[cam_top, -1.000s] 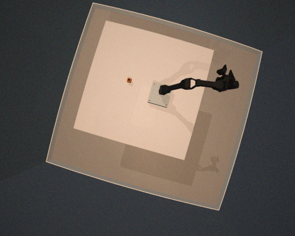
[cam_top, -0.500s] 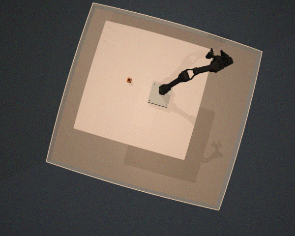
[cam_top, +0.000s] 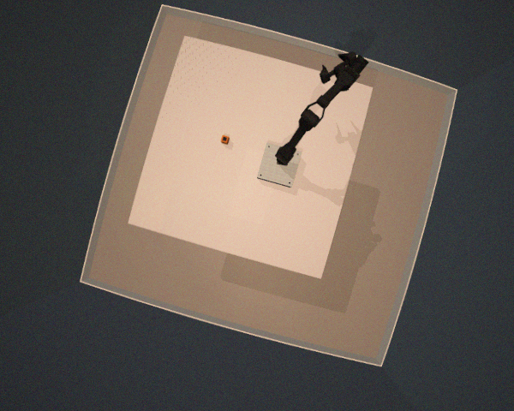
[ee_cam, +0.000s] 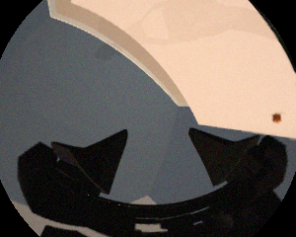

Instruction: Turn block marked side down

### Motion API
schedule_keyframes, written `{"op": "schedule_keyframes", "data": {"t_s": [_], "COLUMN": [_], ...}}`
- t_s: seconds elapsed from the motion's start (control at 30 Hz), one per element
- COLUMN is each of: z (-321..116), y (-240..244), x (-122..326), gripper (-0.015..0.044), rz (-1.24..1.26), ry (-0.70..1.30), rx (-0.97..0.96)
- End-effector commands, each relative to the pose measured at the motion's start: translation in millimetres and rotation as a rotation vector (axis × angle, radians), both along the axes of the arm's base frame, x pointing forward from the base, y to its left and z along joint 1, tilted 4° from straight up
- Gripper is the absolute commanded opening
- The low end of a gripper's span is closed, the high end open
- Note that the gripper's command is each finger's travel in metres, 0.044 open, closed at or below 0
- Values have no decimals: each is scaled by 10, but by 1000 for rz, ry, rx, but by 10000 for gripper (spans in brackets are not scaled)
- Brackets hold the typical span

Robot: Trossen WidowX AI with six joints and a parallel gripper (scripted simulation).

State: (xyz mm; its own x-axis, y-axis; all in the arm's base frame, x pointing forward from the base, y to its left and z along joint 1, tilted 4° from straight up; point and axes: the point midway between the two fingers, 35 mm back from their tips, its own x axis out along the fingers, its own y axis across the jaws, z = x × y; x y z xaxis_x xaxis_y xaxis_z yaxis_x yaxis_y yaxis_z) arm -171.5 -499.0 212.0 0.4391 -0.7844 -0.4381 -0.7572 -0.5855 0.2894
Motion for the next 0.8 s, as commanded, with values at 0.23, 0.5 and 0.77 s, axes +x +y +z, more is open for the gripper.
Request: {"op": "schedule_keyframes", "data": {"t_s": [0.23,0.5,0.77], "z": [-185,-374,-577], "y": [-83,283,1122], "x": [1907,3168,4373], "gripper": [440,440,440], "rz": [482,892,1394], "ry": [327,616,897], "rx": [-54,-201,-408]}}
